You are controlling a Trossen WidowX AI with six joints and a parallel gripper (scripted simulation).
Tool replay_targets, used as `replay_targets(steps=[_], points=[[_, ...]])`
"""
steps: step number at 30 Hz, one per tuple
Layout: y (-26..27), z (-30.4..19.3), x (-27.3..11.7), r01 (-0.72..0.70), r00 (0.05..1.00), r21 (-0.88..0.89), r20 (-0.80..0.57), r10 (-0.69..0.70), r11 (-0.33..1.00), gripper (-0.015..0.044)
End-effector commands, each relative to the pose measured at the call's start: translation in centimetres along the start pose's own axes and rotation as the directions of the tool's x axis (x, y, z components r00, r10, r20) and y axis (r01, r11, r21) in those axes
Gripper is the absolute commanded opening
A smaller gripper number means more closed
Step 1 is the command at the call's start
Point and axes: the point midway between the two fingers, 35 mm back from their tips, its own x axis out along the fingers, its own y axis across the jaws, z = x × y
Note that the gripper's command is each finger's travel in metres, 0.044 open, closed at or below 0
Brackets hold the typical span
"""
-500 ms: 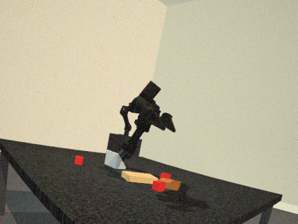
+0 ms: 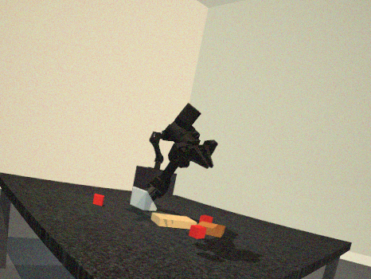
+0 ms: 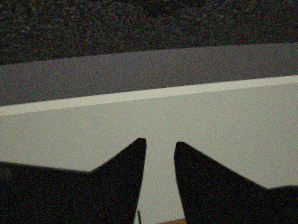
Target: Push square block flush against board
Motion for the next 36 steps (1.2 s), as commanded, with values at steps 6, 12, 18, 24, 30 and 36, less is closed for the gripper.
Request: replay_targets(steps=[6, 12, 18, 24, 30, 36], points=[[0.2, 1.8, 1.2, -0.061, 0.998, 0.302, 0.051, 0.048, 0.951, 0.0000], [0.3, 3.0, 1.7, -0.111, 0.993, 0.486, 0.086, 0.078, 0.867, 0.0000], [0.4, 4.3, 2.2, -0.164, 0.986, 0.646, 0.126, 0.108, 0.746, 0.0000], [0.3, 5.6, 2.5, -0.217, 0.976, 0.775, 0.170, 0.135, 0.593, 0.0000], [0.3, 7.0, 2.8, -0.265, 0.963, 0.870, 0.217, 0.161, 0.415, 0.0000], [0.1, 8.5, 3.0, -0.304, 0.946, 0.927, 0.267, 0.185, 0.219, 0.0000]])
